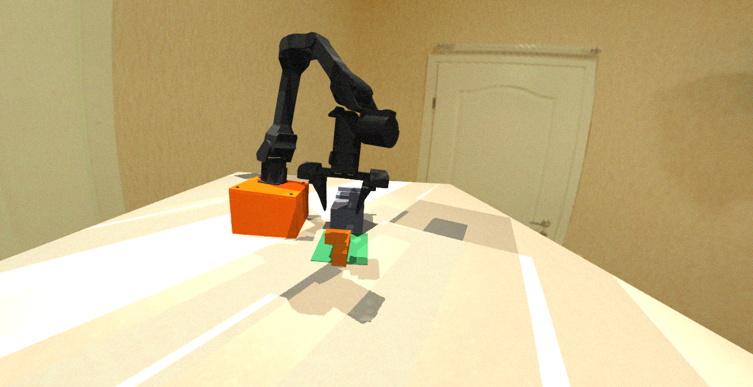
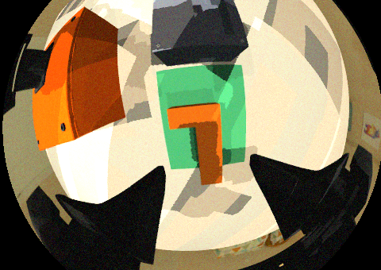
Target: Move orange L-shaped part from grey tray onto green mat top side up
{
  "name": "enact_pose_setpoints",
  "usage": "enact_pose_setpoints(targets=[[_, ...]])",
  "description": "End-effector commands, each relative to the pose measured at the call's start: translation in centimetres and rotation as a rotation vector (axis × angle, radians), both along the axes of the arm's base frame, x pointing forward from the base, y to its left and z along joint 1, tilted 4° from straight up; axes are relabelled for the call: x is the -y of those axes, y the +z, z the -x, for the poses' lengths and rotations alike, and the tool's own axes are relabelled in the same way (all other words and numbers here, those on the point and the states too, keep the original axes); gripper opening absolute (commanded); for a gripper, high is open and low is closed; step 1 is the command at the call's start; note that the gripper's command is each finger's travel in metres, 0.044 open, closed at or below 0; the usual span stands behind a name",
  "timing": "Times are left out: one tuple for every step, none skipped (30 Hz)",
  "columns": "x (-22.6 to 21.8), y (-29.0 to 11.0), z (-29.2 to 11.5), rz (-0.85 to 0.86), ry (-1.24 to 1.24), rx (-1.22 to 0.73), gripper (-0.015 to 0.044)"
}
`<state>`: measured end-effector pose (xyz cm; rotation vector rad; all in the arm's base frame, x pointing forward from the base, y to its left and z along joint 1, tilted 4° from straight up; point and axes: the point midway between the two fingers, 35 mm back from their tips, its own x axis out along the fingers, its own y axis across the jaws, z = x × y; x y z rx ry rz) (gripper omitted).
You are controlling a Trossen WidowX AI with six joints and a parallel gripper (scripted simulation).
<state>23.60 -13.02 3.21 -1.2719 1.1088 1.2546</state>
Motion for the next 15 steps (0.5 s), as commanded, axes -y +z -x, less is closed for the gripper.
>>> enact_pose_setpoints(targets=[[0.4, 4.6, -0.4, 0.019, 0.001, 0.038, 0.04], [0.4, 5.7, -0.1, 0.019, 0.0, 0.038, 0.04], [0.3, 6.5, 0.0, 0.019, 0.0, 0.038, 0.04], [0.3, 6.7, 0.1, 0.019, 0.0, 0.037, 0.04], [0.3, 6.7, 0.1, 0.019, 0.0, 0.037, 0.04], [0.3, 6.7, 0.1, 0.019, 0.0, 0.037, 0.04], [0.3, 6.7, 0.1, 0.019, 0.0, 0.037, 0.04], [0.5, 6.2, -0.2, 0.025, -0.004, 0.043, 0.04], [0.5, 6.2, -0.2, 0.025, -0.004, 0.043, 0.04], [0.5, 6.2, -0.2, 0.025, -0.004, 0.043, 0.04], [0.5, 6.2, -0.2, 0.025, -0.004, 0.043, 0.04], [0.5, 6.2, -0.2, 0.025, -0.004, 0.043, 0.04], [0.5, 6.2, -0.2, 0.025, -0.004, 0.043, 0.04], [0.5, 6.2, -0.2, 0.025, -0.004, 0.043, 0.04], [0.5, 6.2, -0.2, 0.025, -0.004, 0.043, 0.04]])
